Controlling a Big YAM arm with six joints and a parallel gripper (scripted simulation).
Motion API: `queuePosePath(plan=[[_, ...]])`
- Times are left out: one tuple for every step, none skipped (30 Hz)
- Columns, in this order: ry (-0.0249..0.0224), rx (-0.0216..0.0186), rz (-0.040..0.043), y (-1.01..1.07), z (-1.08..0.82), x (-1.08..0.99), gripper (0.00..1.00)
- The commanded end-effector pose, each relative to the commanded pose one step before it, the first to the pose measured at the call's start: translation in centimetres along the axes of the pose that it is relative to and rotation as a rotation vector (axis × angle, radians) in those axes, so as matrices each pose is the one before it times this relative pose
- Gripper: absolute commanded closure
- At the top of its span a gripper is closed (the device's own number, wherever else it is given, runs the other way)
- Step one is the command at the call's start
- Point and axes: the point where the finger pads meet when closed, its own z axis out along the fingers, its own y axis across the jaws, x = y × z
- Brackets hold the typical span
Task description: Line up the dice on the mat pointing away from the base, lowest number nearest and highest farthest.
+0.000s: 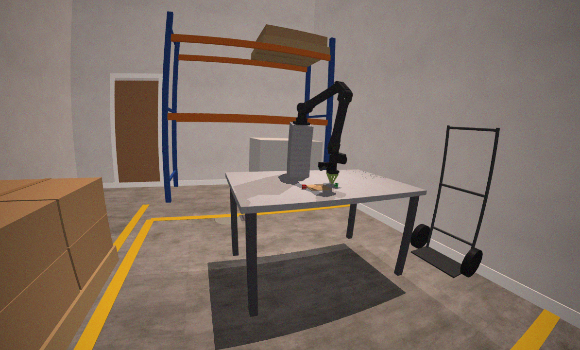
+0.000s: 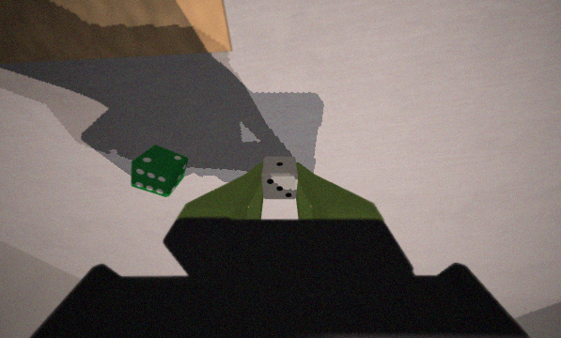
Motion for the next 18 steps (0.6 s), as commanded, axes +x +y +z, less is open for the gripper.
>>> queuePosePath(plan=[[-0.0032,0.00727,-0.00345,-0.54,0.387,-0.481,0.8],[0.0,0.0,0.0,0.0,0.0,0.0,0.8],[0.0,0.0,0.0,0.0,0.0,0.0,0.8],[0.0,0.0,0.0,0.0,0.0,0.0,0.8],[0.0,0.0,0.0,0.0,0.0,0.0,0.8],[0.0,0.0,0.0,0.0,0.0,0.0,0.8],[0.0,0.0,0.0,0.0,0.0,0.0,0.8],[0.0,0.0,0.0,0.0,0.0,0.0,0.8],[0.0,0.0,0.0,0.0,0.0,0.0,0.8],[0.0,0.0,0.0,0.0,0.0,0.0,0.8],[0.0,0.0,0.0,0.0,0.0,0.0,0.8],[-0.00037,0.00075,-0.0001,-0.041,-0.015,-0.018,0.8],[-0.00243,0.00486,-0.00068,-0.265,-0.096,-0.118,0.8],[0.00299,-0.00537,0.0005,0.289,-0.755,0.134,0.8],[0.00516,-0.00911,0.00084,0.568,-0.731,0.346,0.8],[-0.00332,0.00742,-0.0014,-0.254,-0.325,0.037,0.8],[0.00052,0.00044,-0.00067,-0.11,-0.433,0.171,0.8],[0.00058,-0.0004,0.00145,-0.063,-0.524,0.121,0.8]])
